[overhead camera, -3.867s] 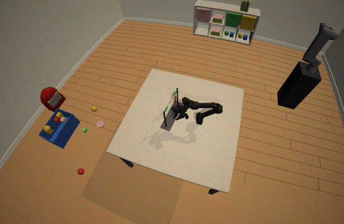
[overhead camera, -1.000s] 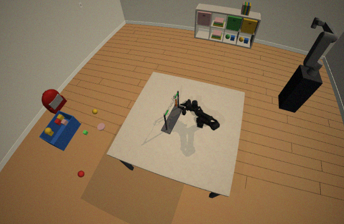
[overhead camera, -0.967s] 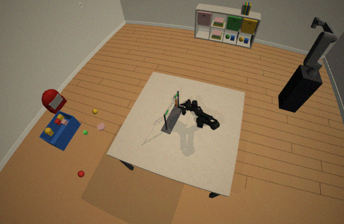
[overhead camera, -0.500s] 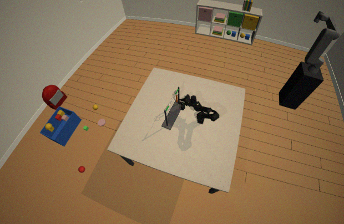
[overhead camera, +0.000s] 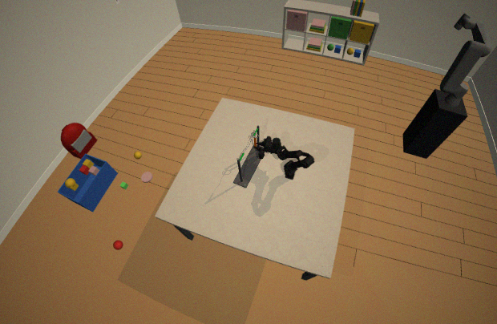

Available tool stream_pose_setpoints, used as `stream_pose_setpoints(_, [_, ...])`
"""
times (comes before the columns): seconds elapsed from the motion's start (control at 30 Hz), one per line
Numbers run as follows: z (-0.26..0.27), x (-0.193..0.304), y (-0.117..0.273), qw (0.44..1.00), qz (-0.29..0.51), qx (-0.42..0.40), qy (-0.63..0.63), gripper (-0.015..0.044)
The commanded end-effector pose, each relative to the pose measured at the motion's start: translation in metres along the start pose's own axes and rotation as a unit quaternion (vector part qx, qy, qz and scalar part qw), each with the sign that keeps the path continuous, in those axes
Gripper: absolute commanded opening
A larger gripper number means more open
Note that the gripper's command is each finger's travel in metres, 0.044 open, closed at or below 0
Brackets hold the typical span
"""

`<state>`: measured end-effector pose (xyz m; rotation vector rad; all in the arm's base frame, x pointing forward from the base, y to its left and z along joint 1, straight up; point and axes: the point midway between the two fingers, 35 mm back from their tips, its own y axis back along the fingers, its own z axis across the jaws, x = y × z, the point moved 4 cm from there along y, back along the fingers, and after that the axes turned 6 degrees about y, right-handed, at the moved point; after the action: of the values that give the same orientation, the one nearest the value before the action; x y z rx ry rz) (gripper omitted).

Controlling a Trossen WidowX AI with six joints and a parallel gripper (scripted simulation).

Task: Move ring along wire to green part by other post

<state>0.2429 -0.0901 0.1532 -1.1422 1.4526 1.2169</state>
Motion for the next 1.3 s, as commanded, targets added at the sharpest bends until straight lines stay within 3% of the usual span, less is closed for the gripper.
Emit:
stream_pose_setpoints(0.0, [0.0,-0.001,-0.007,1.0,-0.001,0.002,-0.003,0.016])
stream_pose_setpoints(0.97, [0.003,0.003,-0.024,1.0,-0.002,0.002,-0.003,0.016])
stream_pose_setpoints(1.27, [0.004,0.004,-0.024,1.0,-0.002,-0.001,0.0,-0.0076])
